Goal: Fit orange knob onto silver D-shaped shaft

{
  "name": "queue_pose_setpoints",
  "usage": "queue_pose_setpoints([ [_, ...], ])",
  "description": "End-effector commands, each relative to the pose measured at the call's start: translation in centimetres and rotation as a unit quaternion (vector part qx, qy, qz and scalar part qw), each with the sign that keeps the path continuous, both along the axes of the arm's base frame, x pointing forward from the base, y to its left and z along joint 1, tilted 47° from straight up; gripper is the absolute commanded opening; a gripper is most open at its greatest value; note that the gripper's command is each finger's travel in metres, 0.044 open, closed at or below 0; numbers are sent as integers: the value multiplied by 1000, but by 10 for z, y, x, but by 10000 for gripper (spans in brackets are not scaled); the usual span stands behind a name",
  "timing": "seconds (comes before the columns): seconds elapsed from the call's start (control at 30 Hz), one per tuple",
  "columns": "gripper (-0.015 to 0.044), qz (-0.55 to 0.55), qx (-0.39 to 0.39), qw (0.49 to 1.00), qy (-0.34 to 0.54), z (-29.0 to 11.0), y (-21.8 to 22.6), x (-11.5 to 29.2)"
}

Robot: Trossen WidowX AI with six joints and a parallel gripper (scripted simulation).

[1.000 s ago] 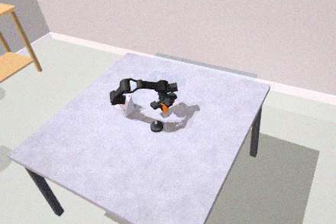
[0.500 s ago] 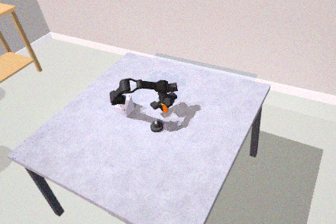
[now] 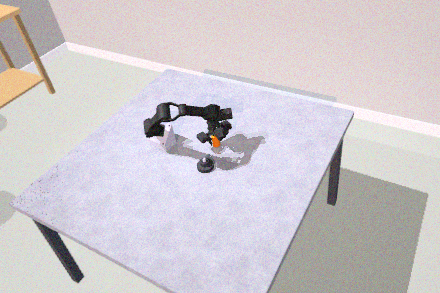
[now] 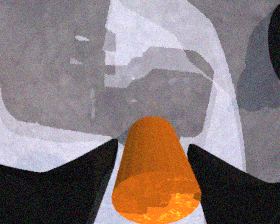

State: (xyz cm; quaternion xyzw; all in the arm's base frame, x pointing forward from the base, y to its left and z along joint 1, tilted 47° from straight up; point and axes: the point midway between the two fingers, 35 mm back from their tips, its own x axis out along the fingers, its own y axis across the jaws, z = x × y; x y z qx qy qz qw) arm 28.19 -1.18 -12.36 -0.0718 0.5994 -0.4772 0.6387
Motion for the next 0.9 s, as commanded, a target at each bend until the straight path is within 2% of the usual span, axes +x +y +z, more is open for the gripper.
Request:
queue_pose_setpoints([
  [0.0,345,5,3,1000,-2,13,15,7],
  [0.13,440,4,3,1000,-3,45,48,13],
  [0.37,440,2,2,1000,-4,54,56,14],
  [0.87,440,2,2,1000,-4,34,36,10],
])
